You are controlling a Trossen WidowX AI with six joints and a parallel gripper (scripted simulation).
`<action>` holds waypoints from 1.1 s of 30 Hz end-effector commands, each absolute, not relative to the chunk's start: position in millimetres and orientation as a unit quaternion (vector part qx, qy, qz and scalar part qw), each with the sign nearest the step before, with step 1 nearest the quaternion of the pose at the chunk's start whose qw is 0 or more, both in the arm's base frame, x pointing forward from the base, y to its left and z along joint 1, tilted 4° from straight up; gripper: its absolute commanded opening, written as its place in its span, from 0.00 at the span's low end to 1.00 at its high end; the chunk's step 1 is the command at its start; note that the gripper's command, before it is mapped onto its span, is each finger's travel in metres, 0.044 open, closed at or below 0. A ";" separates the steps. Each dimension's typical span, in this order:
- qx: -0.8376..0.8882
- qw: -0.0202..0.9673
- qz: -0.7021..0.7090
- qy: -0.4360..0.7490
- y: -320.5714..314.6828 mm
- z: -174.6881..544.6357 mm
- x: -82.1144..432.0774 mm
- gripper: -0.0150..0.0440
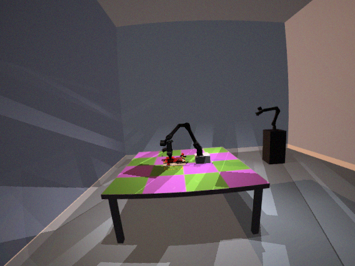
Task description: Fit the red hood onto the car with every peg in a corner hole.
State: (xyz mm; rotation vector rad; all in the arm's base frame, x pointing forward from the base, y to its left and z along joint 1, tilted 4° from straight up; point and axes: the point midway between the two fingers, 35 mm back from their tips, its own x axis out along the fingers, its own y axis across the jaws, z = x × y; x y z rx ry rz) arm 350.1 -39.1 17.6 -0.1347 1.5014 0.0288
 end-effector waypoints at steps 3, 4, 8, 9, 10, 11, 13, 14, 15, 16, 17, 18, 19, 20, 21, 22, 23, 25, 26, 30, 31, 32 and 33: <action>-0.062 0.729 0.015 0.681 -38.9 15.8 350.5 0.25; -0.062 0.729 0.015 0.681 -39.0 16.2 350.4 0.25; -0.061 0.729 0.013 0.682 -39.1 16.4 350.2 0.30; -0.061 0.729 0.013 0.682 -39.1 16.4 350.2 0.34; -0.061 0.729 0.013 0.682 -39.1 16.4 350.2 0.39; -0.061 0.729 0.013 0.682 -39.1 16.4 350.2 0.43; -0.061 0.729 0.013 0.682 -39.1 16.4 350.2 0.52; -0.061 0.729 0.013 0.682 -39.1 16.4 350.2 0.57; -0.061 0.729 0.013 0.682 -39.1 16.4 350.2 0.61; -0.061 0.729 0.013 0.682 -39.1 16.4 350.2 0.65; -0.061 0.729 0.013 0.682 -39.1 16.4 350.2 0.70; -0.061 0.729 0.013 0.682 -39.1 16.4 350.2 0.74; -0.061 0.729 0.013 0.682 -39.1 16.4 350.2 0.79; -0.061 0.729 0.013 0.682 -39.1 16.4 350.2 0.83; -0.061 0.729 0.013 0.682 -39.1 16.4 350.2 0.88; -0.061 0.729 0.013 0.682 -39.1 16.4 350.2 0.92; -0.061 0.729 0.013 0.682 -39.1 16.4 350.2 0.97; -0.061 0.729 0.013 0.682 -39.1 16.4 350.2 1.00; -0.061 0.729 0.013 0.682 -39.1 16.4 350.2 1.00; -0.060 0.729 0.014 0.682 -38.6 29.5 350.6 1.00; -0.060 0.729 0.014 0.682 -38.2 37.6 350.6 1.00; -0.059 0.729 0.015 0.682 -37.7 48.2 350.2 1.00; -0.059 0.729 0.015 0.681 -37.2 58.7 349.5 1.00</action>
